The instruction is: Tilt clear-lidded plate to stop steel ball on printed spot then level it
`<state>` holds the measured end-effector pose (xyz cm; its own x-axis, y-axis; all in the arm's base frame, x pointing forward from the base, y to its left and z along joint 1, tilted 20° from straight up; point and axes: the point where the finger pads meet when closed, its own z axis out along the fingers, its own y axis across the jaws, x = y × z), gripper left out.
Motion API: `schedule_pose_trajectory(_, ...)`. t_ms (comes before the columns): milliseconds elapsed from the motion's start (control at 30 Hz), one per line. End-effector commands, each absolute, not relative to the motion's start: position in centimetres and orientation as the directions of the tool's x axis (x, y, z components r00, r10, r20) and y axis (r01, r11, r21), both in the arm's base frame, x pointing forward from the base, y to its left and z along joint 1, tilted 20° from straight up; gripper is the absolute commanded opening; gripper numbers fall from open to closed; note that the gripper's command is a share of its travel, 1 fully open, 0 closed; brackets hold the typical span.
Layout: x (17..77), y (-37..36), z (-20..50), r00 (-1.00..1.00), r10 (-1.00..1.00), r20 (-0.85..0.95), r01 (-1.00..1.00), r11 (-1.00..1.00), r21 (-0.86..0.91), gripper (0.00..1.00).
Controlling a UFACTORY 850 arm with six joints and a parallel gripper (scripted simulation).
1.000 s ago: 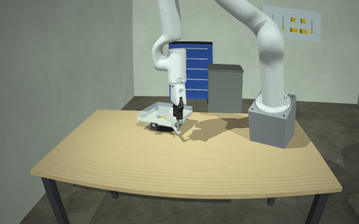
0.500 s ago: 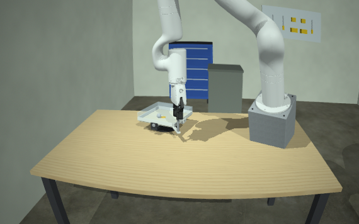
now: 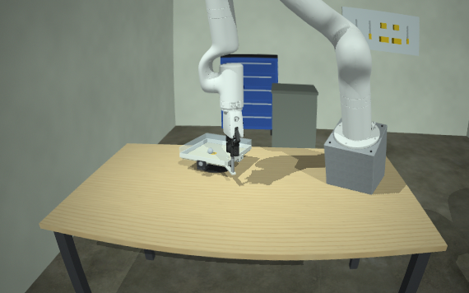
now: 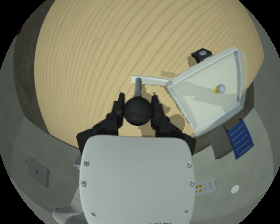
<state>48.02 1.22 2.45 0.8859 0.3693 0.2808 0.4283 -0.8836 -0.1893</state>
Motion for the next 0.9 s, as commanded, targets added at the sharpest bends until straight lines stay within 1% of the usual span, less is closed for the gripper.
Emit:
schedule_pose_trajectory(0,48.22,1.26,2.55,0.886,0.369,0.282,0.429,-0.884,-0.189,0.0)
schedule_pose_trajectory(867,48.13,1.21,2.54,0.886,0.369,0.282,0.429,-0.884,-0.189,0.0)
